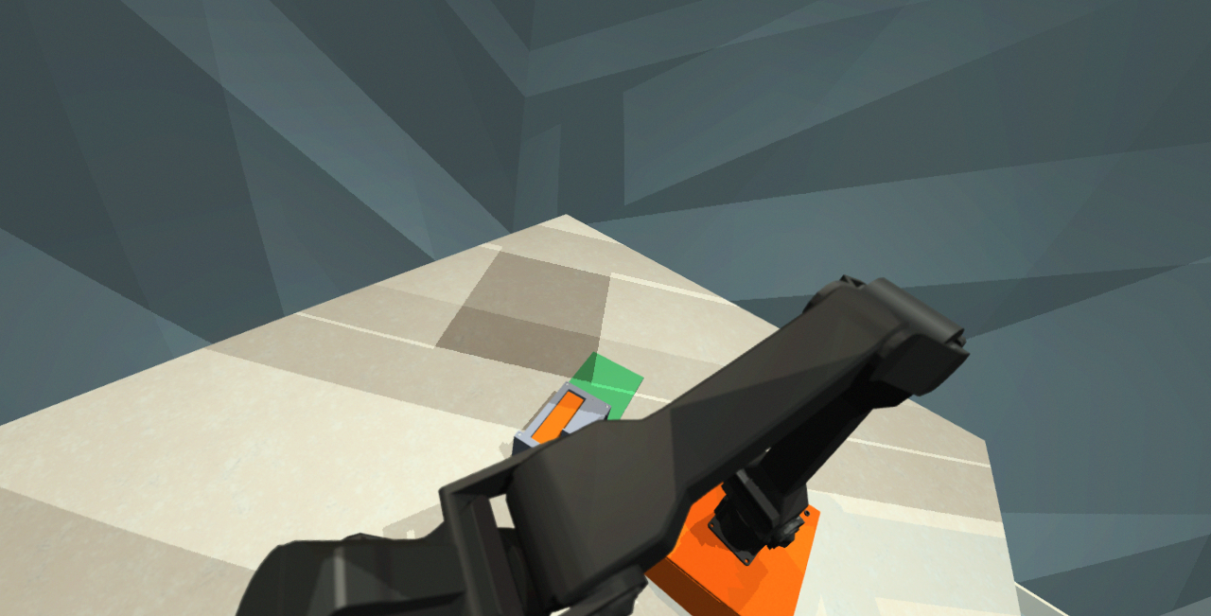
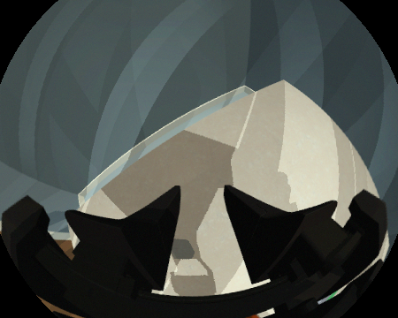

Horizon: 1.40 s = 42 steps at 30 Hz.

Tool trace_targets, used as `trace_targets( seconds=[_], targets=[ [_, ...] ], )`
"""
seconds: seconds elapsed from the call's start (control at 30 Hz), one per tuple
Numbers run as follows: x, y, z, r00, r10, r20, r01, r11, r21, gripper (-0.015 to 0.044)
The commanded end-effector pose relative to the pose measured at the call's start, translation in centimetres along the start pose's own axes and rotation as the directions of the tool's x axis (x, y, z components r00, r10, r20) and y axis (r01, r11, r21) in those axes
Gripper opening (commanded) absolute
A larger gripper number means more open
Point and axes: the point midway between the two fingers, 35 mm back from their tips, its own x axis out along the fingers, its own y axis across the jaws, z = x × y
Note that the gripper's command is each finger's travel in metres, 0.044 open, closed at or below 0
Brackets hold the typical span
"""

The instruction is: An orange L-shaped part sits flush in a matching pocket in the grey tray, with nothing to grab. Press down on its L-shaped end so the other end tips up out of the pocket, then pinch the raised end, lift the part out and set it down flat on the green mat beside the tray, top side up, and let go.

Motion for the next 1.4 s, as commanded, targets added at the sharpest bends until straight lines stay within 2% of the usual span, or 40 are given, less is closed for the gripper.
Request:
trace_targets(
  seconds=[0.0, 0.3, 0.57, 0.8, 1.07, 1.37],
  targets=[
    [-1.1, -7.2, -2.0, 0.984, -0.133, -0.119, 0.145, 0.984, 0.102, 0.018],
    [-6.6, -19.1, -8.7, 0.869, -0.272, -0.414, 0.417, 0.853, 0.313, 0.018],
    [-13.8, -24.5, -15.9, 0.736, -0.207, -0.645, 0.594, 0.654, 0.468, 0.018],
    [-14.0, -24.5, -16.1, 0.733, -0.203, -0.649, 0.597, 0.649, 0.471, 0.018],
    [-8.8, -26.0, -20.7, 0.733, -0.203, -0.65, 0.597, 0.649, 0.471, 0.018],
    [-8.4, -26.1, -21.0, 0.733, -0.203, -0.65, 0.597, 0.649, 0.471, 0.018]
  ],
)
